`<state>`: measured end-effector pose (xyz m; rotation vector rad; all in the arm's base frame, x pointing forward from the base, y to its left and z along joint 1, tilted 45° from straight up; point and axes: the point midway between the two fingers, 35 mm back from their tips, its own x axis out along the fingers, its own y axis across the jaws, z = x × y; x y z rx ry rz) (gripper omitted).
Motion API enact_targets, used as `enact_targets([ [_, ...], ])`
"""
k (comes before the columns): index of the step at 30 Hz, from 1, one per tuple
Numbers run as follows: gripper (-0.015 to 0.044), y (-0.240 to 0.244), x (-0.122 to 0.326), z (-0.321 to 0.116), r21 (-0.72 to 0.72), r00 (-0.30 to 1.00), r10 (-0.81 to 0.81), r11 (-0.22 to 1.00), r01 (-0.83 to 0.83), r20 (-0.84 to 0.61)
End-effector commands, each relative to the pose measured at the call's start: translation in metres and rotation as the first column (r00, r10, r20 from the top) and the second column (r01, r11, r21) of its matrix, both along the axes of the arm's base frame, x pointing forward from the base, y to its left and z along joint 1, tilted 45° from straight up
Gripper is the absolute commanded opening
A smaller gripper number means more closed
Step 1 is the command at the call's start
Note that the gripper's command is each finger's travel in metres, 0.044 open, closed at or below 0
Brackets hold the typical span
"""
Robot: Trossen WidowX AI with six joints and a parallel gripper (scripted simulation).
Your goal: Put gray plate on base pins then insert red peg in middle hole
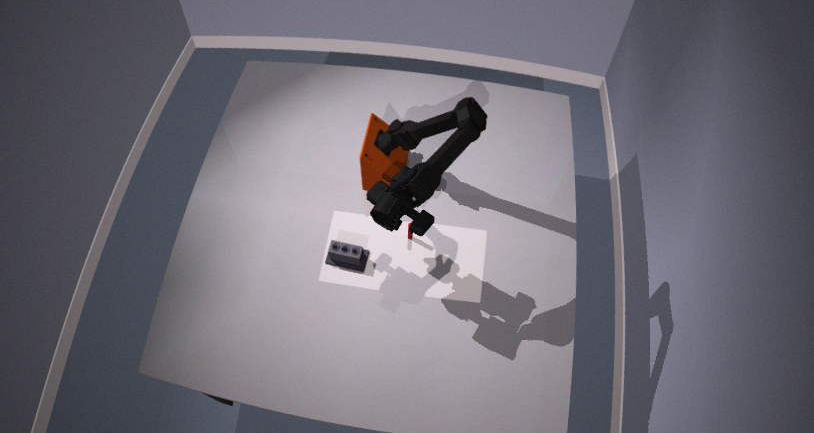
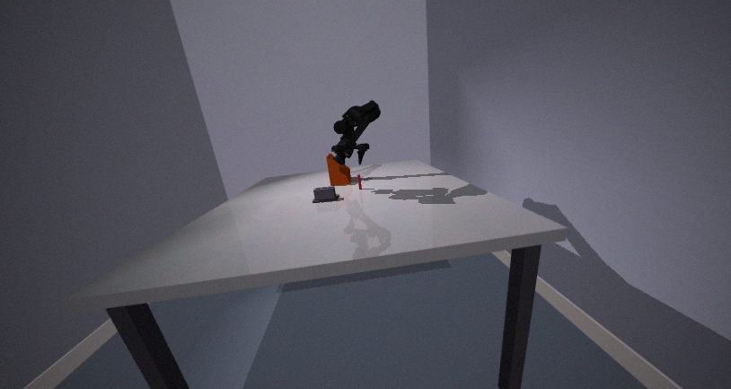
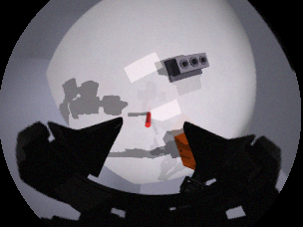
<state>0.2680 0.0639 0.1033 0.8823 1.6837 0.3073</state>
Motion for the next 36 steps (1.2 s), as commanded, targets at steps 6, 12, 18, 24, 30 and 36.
enact_targets([
  [6, 0.044, 0.021, -0.035, 0.014, -0.104, 0.831, -0.395, 0.917, 0.386, -0.391],
  [12, 0.044, 0.021, -0.036, 0.015, -0.104, 0.831, -0.395, 0.917, 0.386, -0.391],
  [18, 0.044, 0.022, -0.037, 0.016, -0.104, 0.831, -0.395, 0.917, 0.386, -0.391],
  [24, 0.044, 0.041, -0.039, -0.003, -0.103, 0.832, -0.394, 0.917, 0.386, -0.391],
  [30, 0.044, 0.045, -0.039, -0.007, -0.102, 0.832, -0.394, 0.917, 0.386, -0.391],
  [36, 0.044, 0.051, -0.041, -0.015, -0.102, 0.832, -0.394, 0.917, 0.386, -0.392],
])
